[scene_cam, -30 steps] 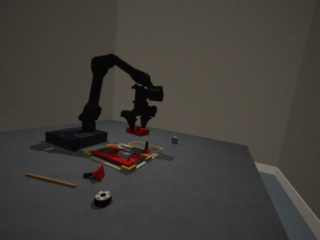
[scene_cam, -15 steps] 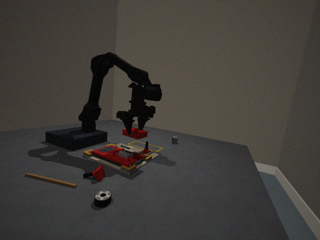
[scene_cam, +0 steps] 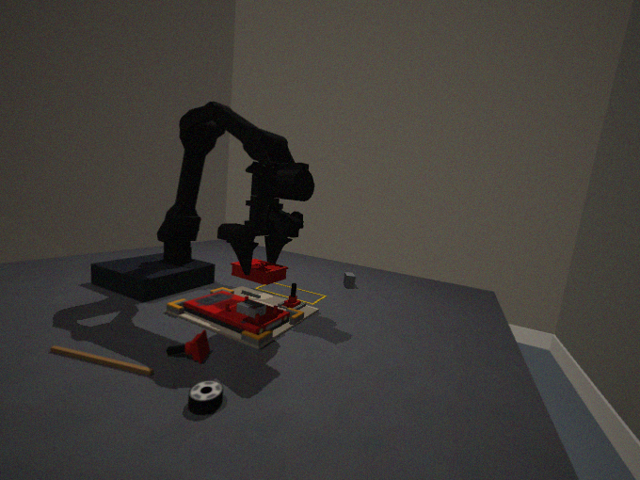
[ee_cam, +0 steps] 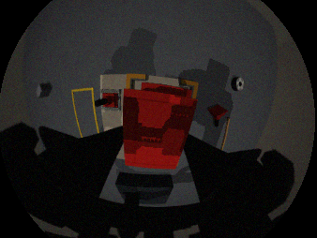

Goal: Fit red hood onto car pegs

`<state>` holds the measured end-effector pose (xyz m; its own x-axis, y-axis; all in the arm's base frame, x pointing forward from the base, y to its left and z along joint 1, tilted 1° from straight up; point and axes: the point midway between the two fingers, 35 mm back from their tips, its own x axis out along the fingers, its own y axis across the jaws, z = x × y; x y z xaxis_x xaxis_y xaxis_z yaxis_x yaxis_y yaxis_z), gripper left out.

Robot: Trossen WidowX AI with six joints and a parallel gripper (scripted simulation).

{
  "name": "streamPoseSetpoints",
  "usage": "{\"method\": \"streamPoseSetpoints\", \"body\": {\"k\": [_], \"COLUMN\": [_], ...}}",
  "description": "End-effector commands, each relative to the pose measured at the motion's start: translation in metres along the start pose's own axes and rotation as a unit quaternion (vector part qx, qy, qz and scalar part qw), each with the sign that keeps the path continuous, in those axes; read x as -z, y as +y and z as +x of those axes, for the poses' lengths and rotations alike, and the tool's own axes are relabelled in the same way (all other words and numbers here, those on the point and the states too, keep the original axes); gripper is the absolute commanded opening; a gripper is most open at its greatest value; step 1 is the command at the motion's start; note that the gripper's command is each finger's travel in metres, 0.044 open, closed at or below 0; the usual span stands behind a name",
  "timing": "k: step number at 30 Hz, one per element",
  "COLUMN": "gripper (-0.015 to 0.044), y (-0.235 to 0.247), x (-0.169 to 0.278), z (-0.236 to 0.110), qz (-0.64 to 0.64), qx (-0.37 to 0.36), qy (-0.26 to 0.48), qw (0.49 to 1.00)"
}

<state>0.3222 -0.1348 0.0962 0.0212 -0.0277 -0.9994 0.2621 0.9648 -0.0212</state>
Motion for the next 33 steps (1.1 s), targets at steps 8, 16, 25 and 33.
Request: {"method": "streamPoseSetpoints", "body": {"k": [8,16,25,33], "gripper": [0.0,0.0,0.0,0.0], "y": [-0.02,-0.021,-0.02,-0.02], "x": [-0.004,-0.005,-0.004,-0.004], "z": [0.0,0.033,0.049,0.049], "qz": [-0.007,-0.007,-0.007,-0.007], "qx": [0.001,0.001,0.001,0.001], "qy": [-0.003,-0.003,-0.003,-0.003], "qw": [1.0,1.0,1.0,1.0]}}
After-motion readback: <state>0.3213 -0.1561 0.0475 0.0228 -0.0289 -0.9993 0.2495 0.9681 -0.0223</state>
